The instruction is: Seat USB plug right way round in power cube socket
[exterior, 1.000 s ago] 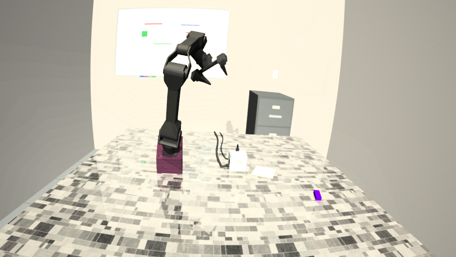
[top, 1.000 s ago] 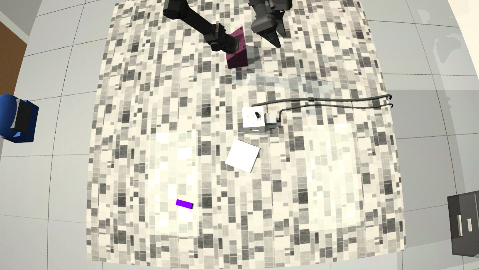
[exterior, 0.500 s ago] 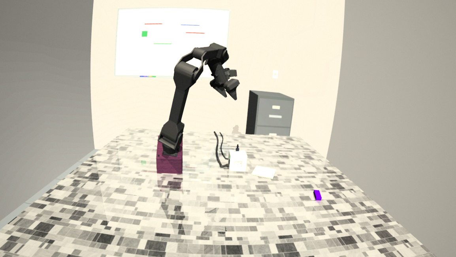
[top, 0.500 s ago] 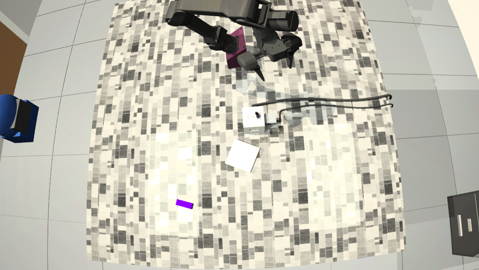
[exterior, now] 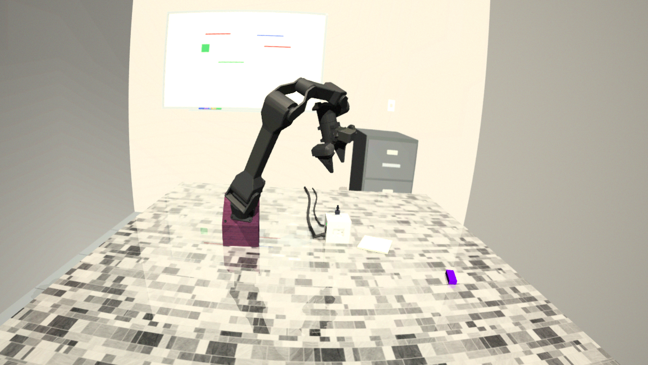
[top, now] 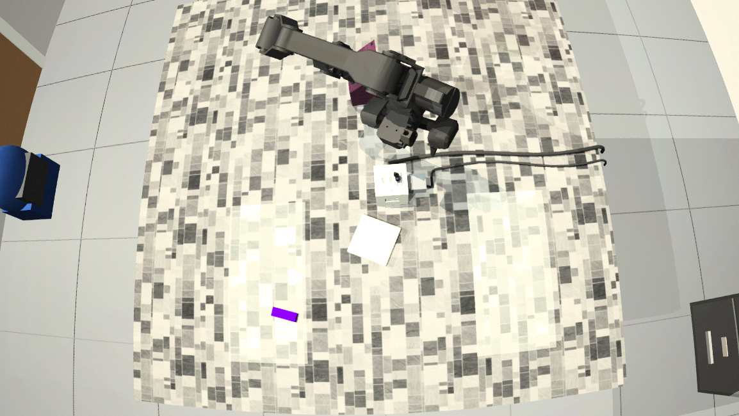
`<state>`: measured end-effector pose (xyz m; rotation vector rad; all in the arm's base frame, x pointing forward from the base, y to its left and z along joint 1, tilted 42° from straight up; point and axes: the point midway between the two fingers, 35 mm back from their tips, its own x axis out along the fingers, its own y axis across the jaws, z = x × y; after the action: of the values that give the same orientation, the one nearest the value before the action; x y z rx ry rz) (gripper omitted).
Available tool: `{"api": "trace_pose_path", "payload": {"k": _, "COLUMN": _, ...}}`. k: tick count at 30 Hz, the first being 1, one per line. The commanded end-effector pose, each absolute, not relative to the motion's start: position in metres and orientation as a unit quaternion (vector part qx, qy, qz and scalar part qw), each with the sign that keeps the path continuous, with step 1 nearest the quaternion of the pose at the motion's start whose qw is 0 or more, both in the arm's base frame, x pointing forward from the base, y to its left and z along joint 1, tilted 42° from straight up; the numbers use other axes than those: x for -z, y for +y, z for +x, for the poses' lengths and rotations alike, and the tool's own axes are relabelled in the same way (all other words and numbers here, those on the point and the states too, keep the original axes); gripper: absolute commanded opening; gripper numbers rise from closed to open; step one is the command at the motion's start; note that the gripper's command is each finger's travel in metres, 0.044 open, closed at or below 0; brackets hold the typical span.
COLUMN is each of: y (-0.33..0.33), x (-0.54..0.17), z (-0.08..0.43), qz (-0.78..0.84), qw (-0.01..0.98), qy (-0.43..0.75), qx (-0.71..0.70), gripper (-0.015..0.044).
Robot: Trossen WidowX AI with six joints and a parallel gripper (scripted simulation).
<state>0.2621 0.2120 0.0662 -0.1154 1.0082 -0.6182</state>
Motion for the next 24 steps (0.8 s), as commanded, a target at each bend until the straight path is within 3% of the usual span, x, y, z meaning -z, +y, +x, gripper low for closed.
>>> {"api": "trace_pose_path", "payload": {"k": 1, "y": 0.152, "x": -0.033, "z": 0.280, "qz": 0.206, "qw": 0.743, "qy": 0.362, "qx": 0.524, "gripper": 0.0440}}
{"api": "trace_pose_path", "payload": {"k": 7, "y": 0.126, "x": -0.023, "z": 0.285, "qz": 0.300, "qw": 0.682, "qy": 0.283, "qx": 0.604, "gripper": 0.0440}}
{"api": "trace_pose_path", "payload": {"k": 24, "y": 0.125, "x": -0.024, "z": 0.290, "qz": 0.301, "qw": 0.681, "qy": 0.282, "qx": 0.605, "gripper": 0.0440}}
